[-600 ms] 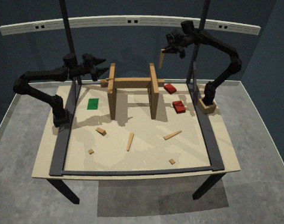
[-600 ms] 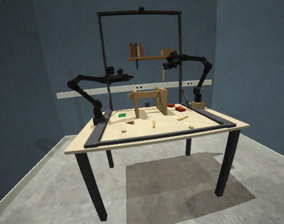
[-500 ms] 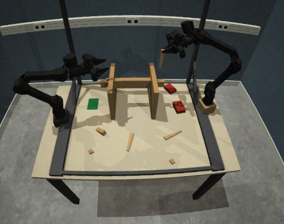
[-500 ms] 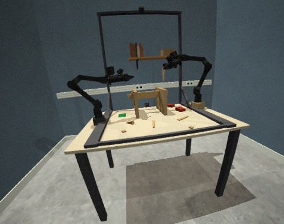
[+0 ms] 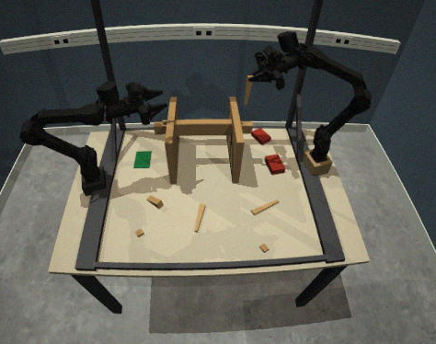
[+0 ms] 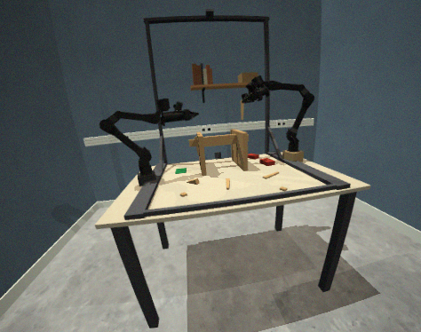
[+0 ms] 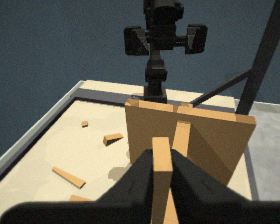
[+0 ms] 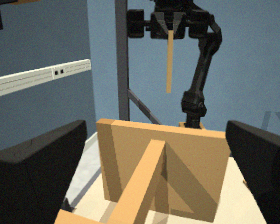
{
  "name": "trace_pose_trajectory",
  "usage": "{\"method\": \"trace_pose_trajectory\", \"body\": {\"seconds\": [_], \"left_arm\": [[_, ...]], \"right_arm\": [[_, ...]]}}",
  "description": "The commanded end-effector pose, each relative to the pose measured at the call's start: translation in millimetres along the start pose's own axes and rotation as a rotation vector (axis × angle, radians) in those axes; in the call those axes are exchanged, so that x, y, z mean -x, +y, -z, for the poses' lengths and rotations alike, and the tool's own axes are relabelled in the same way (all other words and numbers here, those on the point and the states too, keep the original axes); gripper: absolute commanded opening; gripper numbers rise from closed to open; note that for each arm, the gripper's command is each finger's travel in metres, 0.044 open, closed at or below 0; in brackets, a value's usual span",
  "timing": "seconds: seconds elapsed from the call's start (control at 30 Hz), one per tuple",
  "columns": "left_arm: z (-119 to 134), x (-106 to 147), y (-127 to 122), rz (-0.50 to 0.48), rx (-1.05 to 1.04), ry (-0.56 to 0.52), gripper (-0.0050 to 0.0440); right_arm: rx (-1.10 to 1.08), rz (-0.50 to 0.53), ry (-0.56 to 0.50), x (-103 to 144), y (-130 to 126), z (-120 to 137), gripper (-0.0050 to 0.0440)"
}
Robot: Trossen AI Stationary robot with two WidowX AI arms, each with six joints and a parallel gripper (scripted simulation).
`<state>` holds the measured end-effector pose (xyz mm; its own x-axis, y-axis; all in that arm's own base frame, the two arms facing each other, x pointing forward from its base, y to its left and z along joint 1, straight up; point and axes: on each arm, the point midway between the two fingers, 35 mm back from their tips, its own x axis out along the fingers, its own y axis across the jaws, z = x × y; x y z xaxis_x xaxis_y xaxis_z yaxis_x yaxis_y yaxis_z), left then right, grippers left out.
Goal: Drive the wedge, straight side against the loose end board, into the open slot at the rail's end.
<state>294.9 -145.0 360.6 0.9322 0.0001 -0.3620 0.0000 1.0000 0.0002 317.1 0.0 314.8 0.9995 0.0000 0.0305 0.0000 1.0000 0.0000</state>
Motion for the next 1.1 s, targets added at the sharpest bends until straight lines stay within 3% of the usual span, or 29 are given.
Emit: {"method": "trace_pose_trajectory", "body": {"seconds": [0.0,0.4,0.67,0.8,1.0,1.07], "left_arm": [[-6.0,4.2,1.6,0.005,0.013,-0.015,0.0],[-6.0,4.2,1.6,0.005,0.013,-0.015,-0.0005],[-6.0,4.2,1.6,0.005,0.013,-0.015,-0.005],[-6.0,4.2,1.6,0.005,0.013,-0.015,-0.005],[-12.9,-19.1,33.4,-0.08,0.049,0.044,-0.005],[-12.9,-19.1,33.4,-0.08,0.049,0.044,-0.005]], "right_arm": [[0.0,0.0,-0.02,1.2,0.0,-8.1,0.04],[0.0,0.0,-0.02,1.2,0.0,-8.1,0.04],[0.0,0.0,-0.02,1.2,0.0,-8.1,0.04],[0.0,0.0,-0.02,1.2,0.0,-8.1,0.04],[0.0,0.0,-0.02,1.2,0.0,-8.1,0.04],[0.0,0.0,-0.02,1.2,0.0,-8.1,0.04]]}}
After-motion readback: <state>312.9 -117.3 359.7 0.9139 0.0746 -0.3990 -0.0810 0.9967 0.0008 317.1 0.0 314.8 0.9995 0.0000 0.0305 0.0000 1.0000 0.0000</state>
